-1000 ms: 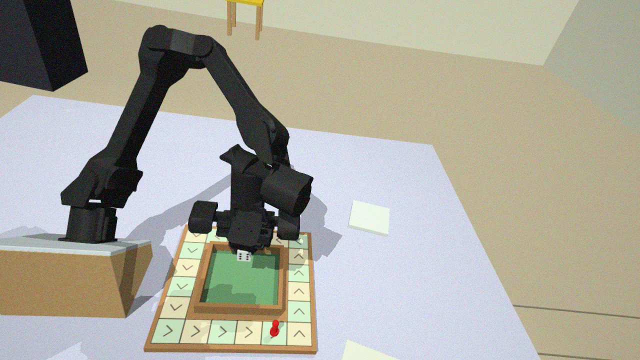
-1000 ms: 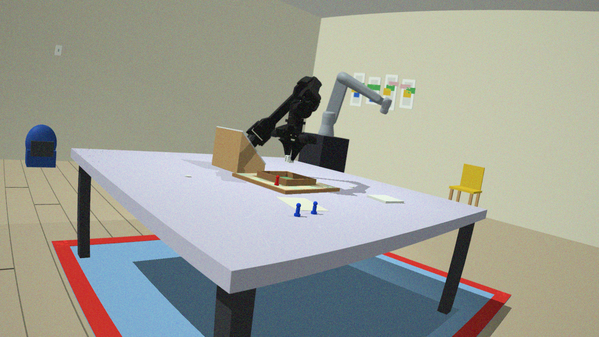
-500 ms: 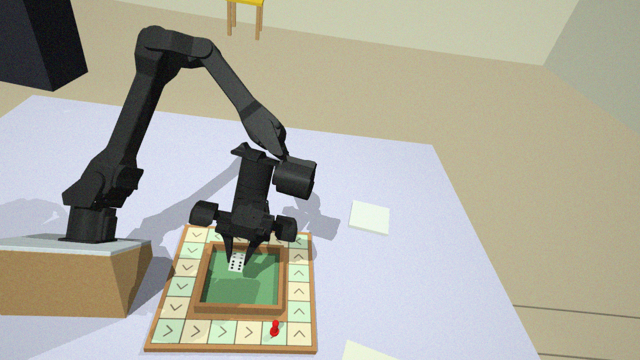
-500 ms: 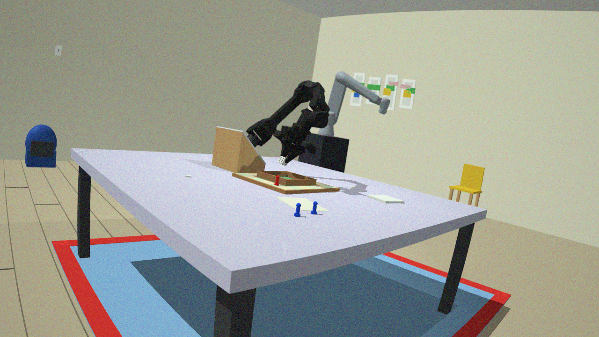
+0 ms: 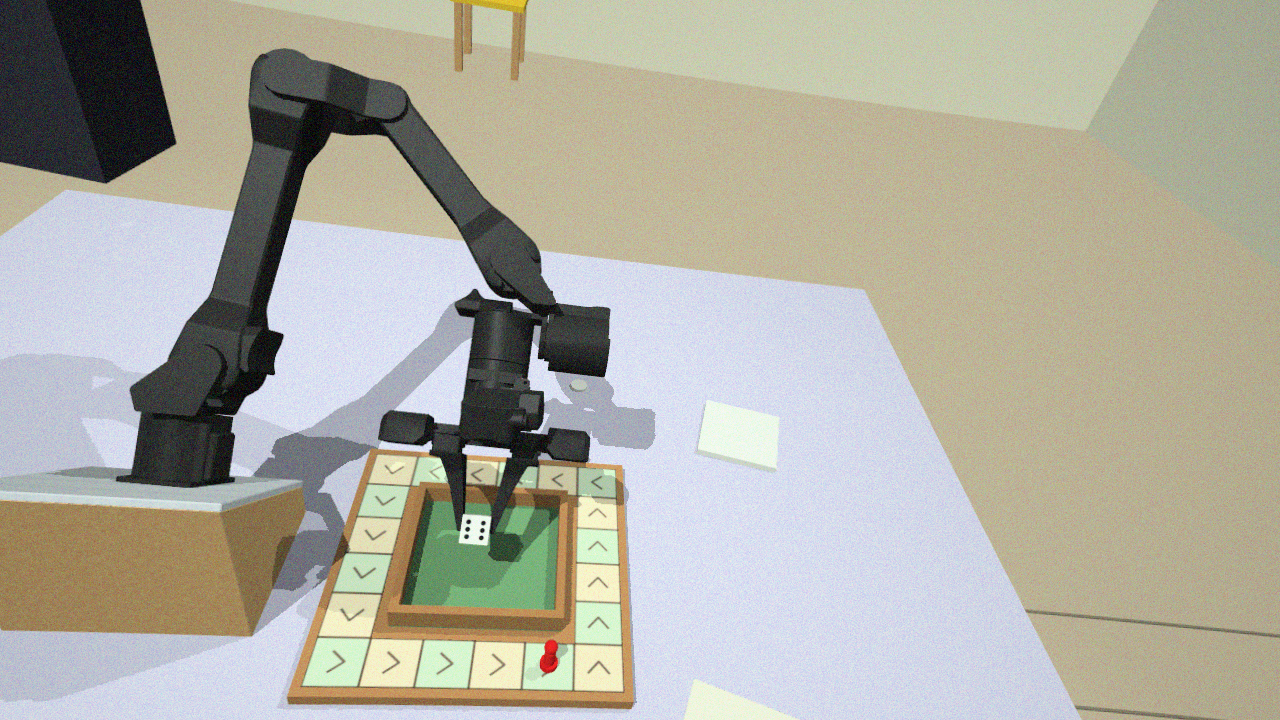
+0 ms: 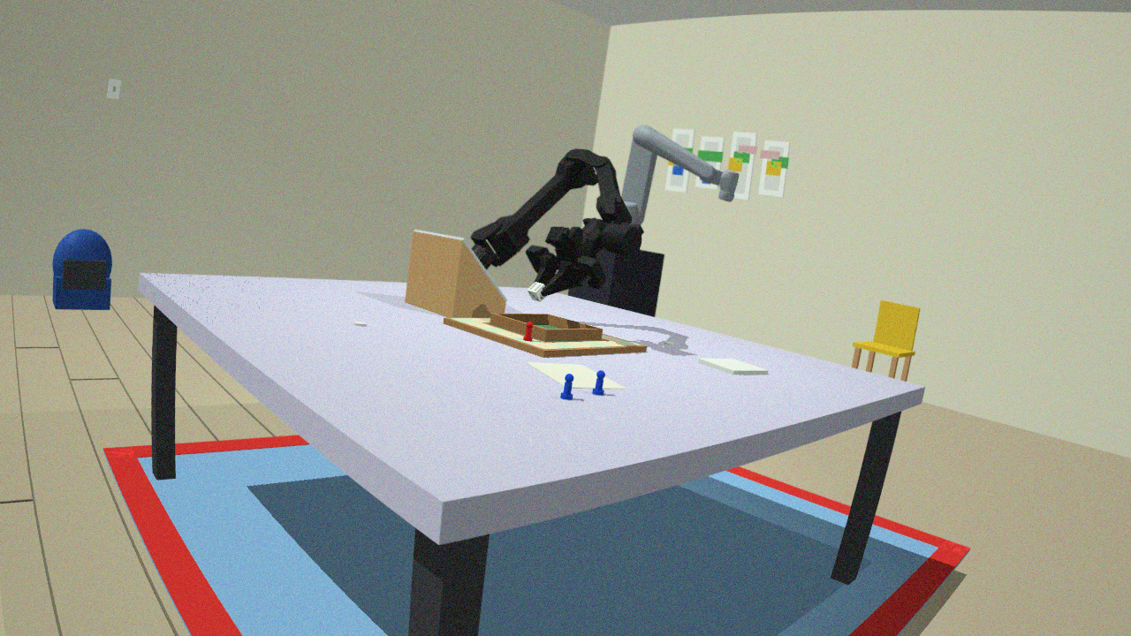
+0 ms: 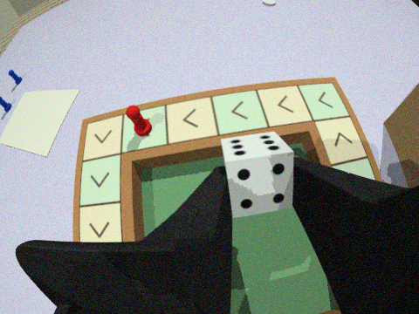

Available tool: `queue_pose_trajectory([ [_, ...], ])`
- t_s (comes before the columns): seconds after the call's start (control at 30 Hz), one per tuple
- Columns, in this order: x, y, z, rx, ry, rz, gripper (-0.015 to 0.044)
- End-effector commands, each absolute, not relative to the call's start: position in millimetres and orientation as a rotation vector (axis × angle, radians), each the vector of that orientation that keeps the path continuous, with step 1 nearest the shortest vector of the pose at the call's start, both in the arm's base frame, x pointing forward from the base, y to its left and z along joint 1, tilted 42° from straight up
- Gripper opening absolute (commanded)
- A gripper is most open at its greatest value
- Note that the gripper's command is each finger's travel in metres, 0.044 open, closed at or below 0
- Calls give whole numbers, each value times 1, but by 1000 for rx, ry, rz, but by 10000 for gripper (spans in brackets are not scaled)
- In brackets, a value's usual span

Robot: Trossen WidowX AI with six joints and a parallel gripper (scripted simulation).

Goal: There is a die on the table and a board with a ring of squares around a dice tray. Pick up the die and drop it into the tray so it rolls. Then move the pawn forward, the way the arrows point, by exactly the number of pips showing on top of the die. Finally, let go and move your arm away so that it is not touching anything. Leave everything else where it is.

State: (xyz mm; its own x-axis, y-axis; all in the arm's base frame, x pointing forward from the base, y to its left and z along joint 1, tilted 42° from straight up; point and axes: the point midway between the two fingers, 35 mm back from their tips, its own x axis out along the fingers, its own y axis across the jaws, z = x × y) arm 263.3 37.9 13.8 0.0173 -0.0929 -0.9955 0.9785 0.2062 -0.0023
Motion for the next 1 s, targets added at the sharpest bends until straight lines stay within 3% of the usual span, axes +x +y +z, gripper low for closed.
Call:
queue_pose_trajectory([
  [0.0,265,36,24,988,1183,-1105,0],
  [0.17,273,36,61,988,1182,-1104,0],
  [0.97,271,36,60,988,1183,-1104,0],
])
